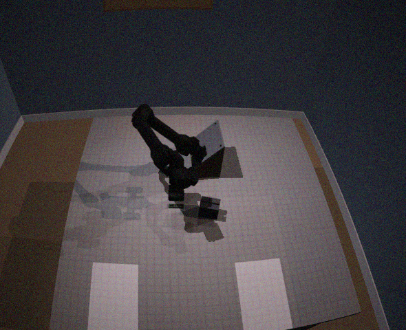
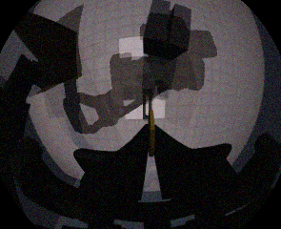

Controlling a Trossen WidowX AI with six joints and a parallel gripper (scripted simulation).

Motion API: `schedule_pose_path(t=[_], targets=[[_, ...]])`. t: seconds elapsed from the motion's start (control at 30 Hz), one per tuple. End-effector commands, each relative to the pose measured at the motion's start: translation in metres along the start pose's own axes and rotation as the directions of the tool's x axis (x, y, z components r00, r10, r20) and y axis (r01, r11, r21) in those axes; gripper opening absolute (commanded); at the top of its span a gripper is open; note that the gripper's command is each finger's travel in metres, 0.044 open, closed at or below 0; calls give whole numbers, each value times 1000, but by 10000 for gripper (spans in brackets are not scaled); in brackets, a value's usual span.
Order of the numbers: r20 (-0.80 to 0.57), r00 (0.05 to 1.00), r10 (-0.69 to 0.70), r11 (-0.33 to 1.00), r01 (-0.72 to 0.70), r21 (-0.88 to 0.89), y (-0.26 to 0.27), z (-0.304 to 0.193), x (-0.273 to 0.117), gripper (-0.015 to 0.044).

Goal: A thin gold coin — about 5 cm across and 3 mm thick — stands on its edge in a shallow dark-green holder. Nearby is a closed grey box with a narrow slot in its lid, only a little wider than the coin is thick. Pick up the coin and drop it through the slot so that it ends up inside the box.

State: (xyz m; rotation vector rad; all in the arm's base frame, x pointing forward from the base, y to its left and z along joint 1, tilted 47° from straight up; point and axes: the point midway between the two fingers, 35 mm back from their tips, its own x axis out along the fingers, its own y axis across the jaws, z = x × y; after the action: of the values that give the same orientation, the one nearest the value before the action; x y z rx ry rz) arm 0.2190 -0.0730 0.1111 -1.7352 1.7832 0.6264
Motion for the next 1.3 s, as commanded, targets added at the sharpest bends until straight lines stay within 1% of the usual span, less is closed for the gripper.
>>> schedule_pose_path(t=[0.0, 0.23, 0.57, 1.27], targets=[[6, 1000, -3, 1000, 3, 27, 0, 0, -6, 0], [6, 1000, -3, 978, 2, 209, 2, 5, -7, 0], [9, 1000, -4, 977, 2, 214, -1, 10, -7, 0], [22, 1000, -7, 977, 2, 211, -21, 58, -10, 0]])
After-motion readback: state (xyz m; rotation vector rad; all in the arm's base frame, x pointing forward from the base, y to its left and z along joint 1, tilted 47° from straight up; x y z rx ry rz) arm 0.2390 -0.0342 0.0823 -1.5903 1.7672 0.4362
